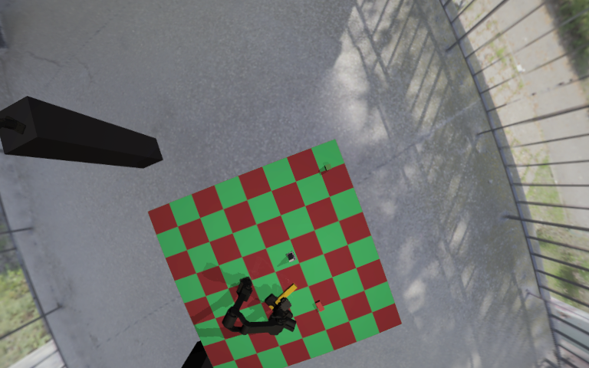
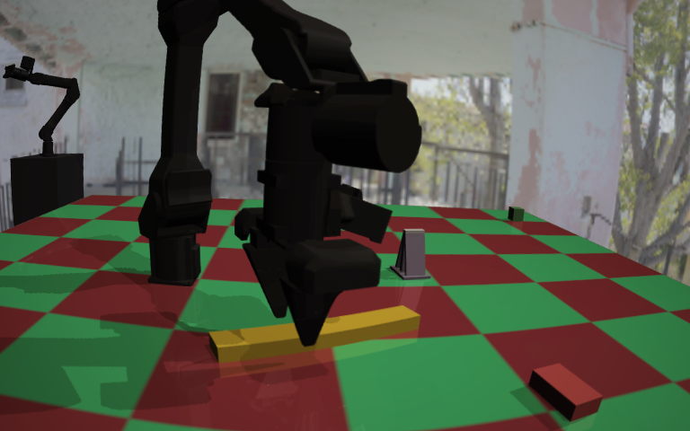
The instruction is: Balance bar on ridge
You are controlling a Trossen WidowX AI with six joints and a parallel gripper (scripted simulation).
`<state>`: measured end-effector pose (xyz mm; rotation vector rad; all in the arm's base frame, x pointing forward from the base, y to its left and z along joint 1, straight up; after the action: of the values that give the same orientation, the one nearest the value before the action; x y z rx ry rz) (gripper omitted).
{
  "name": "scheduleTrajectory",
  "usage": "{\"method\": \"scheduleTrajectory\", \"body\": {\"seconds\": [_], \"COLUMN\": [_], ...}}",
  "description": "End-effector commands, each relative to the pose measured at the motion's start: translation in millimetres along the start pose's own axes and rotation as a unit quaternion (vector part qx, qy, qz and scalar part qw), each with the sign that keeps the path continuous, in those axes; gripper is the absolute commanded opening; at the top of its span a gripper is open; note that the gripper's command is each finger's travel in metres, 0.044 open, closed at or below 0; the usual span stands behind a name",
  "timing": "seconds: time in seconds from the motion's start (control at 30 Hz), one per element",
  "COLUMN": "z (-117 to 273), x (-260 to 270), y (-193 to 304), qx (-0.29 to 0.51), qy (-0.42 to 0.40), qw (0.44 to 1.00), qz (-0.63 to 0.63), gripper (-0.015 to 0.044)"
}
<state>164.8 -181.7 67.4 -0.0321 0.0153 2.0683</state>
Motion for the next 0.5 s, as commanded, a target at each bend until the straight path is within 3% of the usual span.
{"method": "scheduleTrajectory", "body": {"seconds": [0.0, 0.47], "z": [-8.9, -11.3], "x": [1.5, 1.7], "y": [-0.4, -0.4], "qx": [-0.002, -0.002], "qy": [-0.003, -0.003], "qw": [1.000, 1.000], "qz": [0.003, 0.003], "gripper": [0.0315, 0.0315]}}
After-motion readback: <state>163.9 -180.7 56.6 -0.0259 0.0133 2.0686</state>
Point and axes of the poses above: the point midway between the two fingers, 35 mm back from their tips, its own z axis back along the fingers, its own x axis across the jaws, y = z × x, the point moved 1 cm from there along z, back along the fingers, and after that the axes turned 6 degrees about z, right-handed, at the moved point
